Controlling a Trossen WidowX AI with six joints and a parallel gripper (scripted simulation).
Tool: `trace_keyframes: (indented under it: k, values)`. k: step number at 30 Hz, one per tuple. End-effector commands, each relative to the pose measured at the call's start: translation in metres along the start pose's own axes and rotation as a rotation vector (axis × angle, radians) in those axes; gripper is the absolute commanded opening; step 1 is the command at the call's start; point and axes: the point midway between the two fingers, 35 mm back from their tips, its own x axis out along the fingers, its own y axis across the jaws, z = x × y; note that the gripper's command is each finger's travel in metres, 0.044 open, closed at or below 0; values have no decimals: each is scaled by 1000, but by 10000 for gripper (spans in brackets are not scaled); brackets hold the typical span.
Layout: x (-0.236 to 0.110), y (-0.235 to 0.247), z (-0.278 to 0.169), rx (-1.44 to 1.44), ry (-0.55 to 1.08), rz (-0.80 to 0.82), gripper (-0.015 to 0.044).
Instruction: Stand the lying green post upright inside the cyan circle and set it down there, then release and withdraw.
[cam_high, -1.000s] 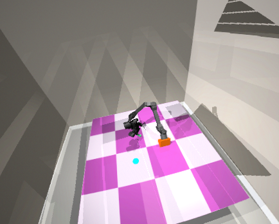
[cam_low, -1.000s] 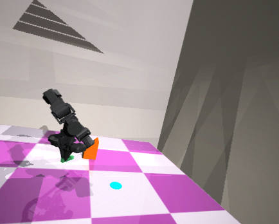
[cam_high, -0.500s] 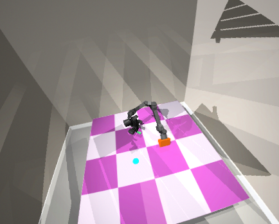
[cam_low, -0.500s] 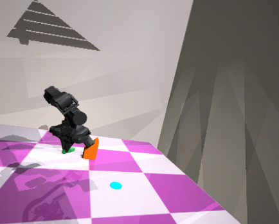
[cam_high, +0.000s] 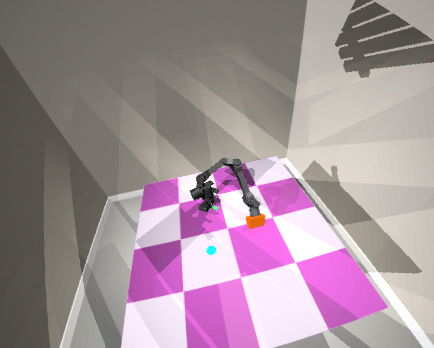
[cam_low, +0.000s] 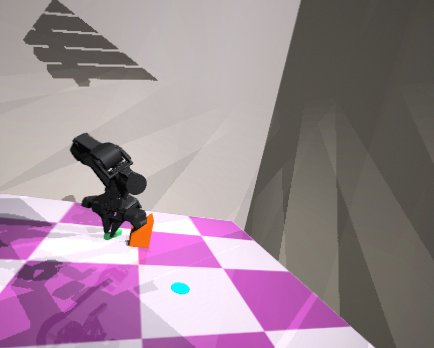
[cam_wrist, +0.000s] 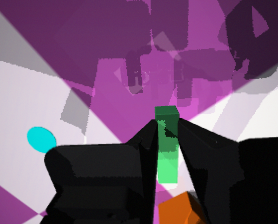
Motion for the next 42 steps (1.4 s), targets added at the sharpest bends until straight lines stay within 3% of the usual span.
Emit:
trace_keyframes:
  k: [1, 42]
  values:
    - [-3, 12, 0, -60, -2, 6, 23]
    - [-17, 99, -14, -692, -7, 19, 23]
